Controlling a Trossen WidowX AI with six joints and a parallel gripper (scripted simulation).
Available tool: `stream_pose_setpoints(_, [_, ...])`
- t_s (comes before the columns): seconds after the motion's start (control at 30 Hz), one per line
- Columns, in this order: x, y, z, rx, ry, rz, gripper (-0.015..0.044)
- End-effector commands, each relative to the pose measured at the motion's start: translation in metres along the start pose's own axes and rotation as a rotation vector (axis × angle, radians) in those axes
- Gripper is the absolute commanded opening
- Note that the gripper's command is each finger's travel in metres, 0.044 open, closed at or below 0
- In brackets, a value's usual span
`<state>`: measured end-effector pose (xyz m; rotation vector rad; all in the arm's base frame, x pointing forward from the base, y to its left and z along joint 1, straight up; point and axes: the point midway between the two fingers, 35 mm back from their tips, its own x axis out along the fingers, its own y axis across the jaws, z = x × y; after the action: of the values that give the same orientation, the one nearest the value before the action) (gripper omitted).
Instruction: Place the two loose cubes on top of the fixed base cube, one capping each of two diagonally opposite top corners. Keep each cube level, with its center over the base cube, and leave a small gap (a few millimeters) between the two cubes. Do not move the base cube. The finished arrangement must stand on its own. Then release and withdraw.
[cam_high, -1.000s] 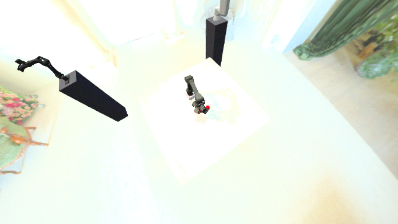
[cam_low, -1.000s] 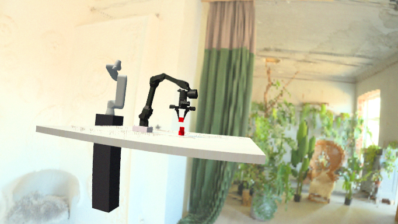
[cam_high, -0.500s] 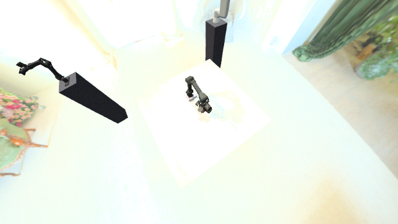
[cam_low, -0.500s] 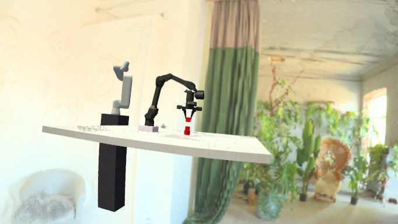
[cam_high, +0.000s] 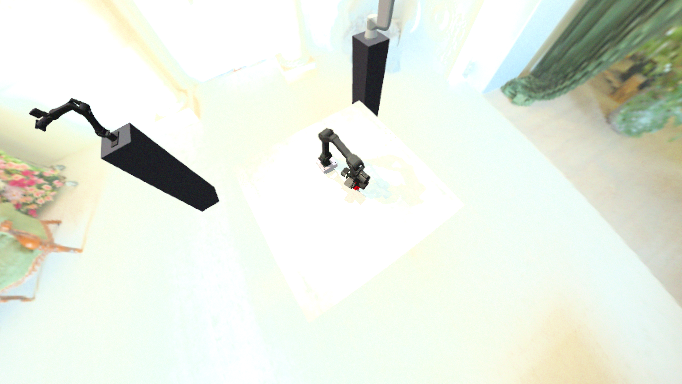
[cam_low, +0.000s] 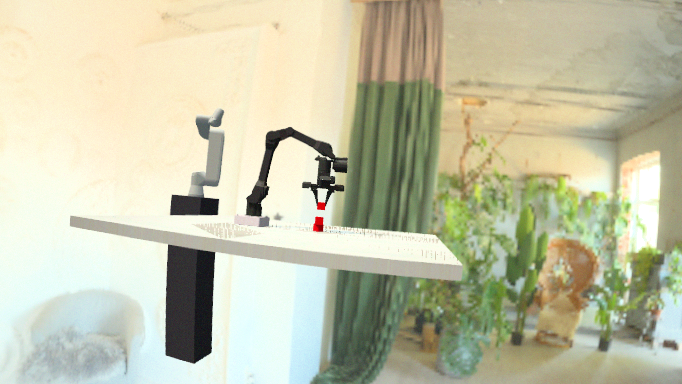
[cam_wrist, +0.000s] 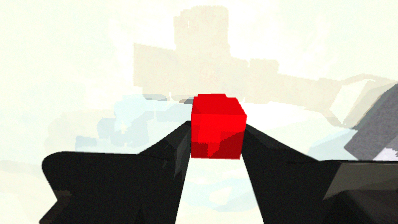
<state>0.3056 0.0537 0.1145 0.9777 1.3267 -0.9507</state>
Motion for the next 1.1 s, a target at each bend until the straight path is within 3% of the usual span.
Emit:
stream_pose_setpoints(0.0, [0.001,0.000,-0.014,0.010,0.001,0.000,0.0105])
stream_pose_setpoints(0.47, [0.004,-0.002,-0.057,0.026,0.005,-0.001,0.0105])
stream_pose_setpoints(1.07, [0.034,-0.003,-0.058,0.027,0.005,-0.001,0.0105])
